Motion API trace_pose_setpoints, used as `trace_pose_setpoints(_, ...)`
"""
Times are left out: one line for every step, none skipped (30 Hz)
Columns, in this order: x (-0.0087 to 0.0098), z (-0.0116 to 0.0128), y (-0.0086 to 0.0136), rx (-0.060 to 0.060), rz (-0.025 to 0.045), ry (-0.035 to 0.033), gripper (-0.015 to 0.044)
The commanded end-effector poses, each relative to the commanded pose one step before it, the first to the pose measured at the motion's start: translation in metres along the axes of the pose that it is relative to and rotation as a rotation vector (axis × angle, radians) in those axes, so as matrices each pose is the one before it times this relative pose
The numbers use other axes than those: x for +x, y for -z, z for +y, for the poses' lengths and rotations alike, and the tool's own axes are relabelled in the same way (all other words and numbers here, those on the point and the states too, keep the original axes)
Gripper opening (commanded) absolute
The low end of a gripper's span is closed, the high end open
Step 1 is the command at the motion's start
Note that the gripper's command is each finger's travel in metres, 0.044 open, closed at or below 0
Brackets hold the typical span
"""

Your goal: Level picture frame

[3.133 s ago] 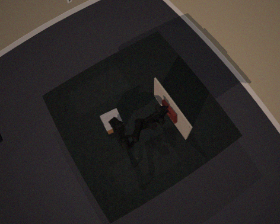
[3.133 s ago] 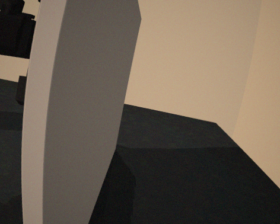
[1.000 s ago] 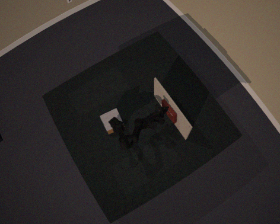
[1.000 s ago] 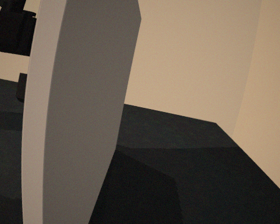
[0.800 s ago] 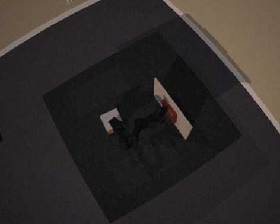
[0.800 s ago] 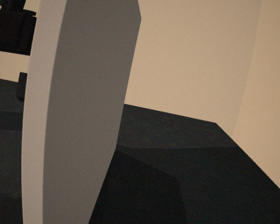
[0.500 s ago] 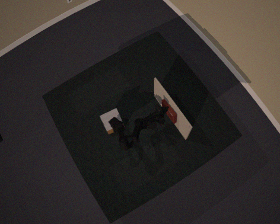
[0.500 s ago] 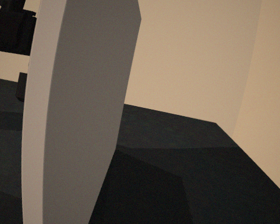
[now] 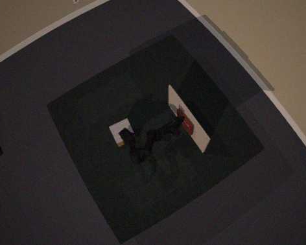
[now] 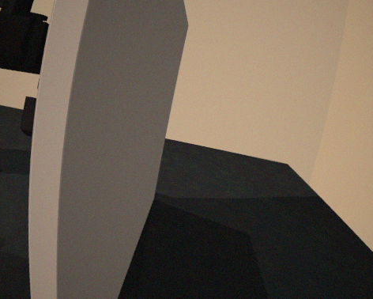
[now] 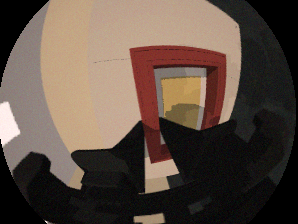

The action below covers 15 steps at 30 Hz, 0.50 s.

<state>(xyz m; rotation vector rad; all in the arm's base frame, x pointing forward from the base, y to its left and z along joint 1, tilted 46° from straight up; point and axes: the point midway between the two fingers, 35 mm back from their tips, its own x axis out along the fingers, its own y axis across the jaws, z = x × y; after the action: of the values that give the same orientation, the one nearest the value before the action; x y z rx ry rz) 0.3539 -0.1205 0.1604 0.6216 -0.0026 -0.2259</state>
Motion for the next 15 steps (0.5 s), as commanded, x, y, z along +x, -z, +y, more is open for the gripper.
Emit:
trace_pose_setpoints(0.00017, 0.00195, -0.00073, 0.0045, 0.00057, -0.00815, 0.0000)
trace_pose_setpoints(0.00000, 0.00028, -0.00009, 0.0000, 0.00000, 0.00000, 0.0000)
trace_pose_setpoints(0.00000, 0.00028, -0.00012, 0.0000, 0.00000, 0.00000, 0.0000)
trace_pose_setpoints(0.00000, 0.00034, -0.00018, 0.0000, -0.00001, -0.00001, 0.0000)
trace_pose_setpoints(0.00000, 0.00015, -0.00022, 0.0000, -0.00001, 0.00000, 0.0000)
trace_pose_setpoints(0.00000, -0.00005, -0.00004, 0.0000, 0.00000, 0.00000, 0.0000)
trace_pose_setpoints(0.00000, -0.00011, -0.00007, 0.0000, 0.00000, 0.00000, 0.0000)
trace_pose_setpoints(0.00000, -0.00015, -0.00006, 0.0000, 0.00000, 0.00000, 0.0000)
trace_pose_setpoints(0.00000, -0.00024, -0.00012, 0.0000, 0.00000, 0.00000, 0.0000)
trace_pose_setpoints(0.00000, -0.00027, -0.00005, 0.0000, 0.00000, 0.00000, 0.0000)
trace_pose_setpoints(0.00000, -0.00029, -0.00007, 0.0000, 0.00000, 0.00000, 0.0000)
trace_pose_setpoints(0.00000, -0.00015, -0.00017, 0.0000, 0.00000, 0.00000, 0.0000)
trace_pose_setpoints(0.00000, 0.00010, -0.00002, 0.0000, 0.00000, 0.00000, 0.0000)
trace_pose_setpoints(0.00000, 0.00017, -0.00004, 0.0000, 0.00000, 0.00000, 0.0000)
trace_pose_setpoints(0.00000, 0.00006, -0.00019, 0.0000, -0.00001, 0.00000, 0.0000)
